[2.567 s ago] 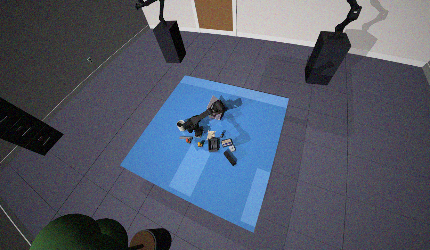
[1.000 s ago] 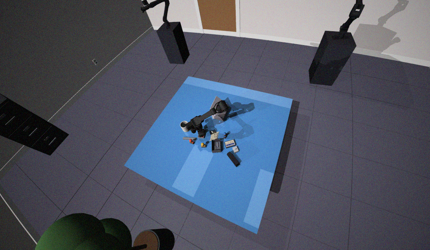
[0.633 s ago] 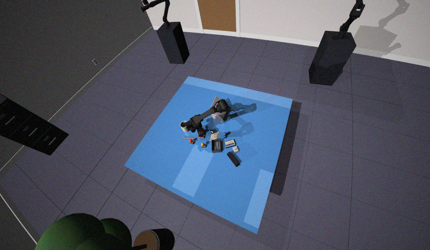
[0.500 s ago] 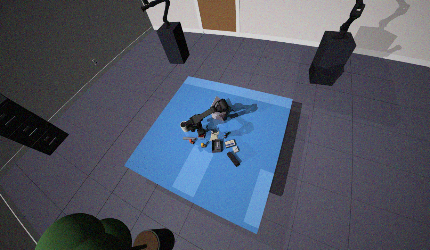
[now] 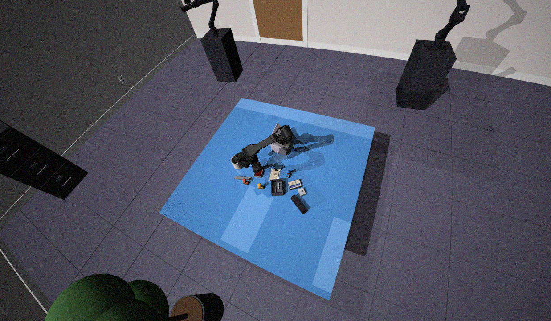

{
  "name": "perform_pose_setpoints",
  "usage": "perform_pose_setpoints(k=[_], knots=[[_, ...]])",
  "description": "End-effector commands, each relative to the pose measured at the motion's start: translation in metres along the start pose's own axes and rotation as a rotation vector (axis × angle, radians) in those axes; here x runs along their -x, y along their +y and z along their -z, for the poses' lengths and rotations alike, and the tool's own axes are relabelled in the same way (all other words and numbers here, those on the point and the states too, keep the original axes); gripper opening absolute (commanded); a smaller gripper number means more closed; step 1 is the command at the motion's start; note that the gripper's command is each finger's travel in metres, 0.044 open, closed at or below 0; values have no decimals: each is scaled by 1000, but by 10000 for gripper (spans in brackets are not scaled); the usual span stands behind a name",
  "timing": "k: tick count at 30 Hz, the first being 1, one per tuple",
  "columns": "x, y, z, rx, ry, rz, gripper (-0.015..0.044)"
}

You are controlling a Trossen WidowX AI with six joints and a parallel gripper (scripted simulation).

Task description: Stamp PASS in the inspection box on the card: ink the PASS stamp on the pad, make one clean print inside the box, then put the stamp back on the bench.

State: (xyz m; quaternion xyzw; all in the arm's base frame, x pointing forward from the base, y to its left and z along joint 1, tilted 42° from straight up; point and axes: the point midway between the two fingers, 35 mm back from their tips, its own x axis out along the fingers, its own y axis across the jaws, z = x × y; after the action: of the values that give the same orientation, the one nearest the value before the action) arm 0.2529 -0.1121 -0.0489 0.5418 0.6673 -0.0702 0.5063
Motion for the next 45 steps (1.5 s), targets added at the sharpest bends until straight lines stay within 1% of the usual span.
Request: perform_pose_setpoints(k=[1,24,42,45], knots=[[4,2,1,30,-6,2,0],[7,45,62,818,-5,5,0],[4,65,114,1442,2,-4,0],[3,66,118,1493,2,-6,0]])
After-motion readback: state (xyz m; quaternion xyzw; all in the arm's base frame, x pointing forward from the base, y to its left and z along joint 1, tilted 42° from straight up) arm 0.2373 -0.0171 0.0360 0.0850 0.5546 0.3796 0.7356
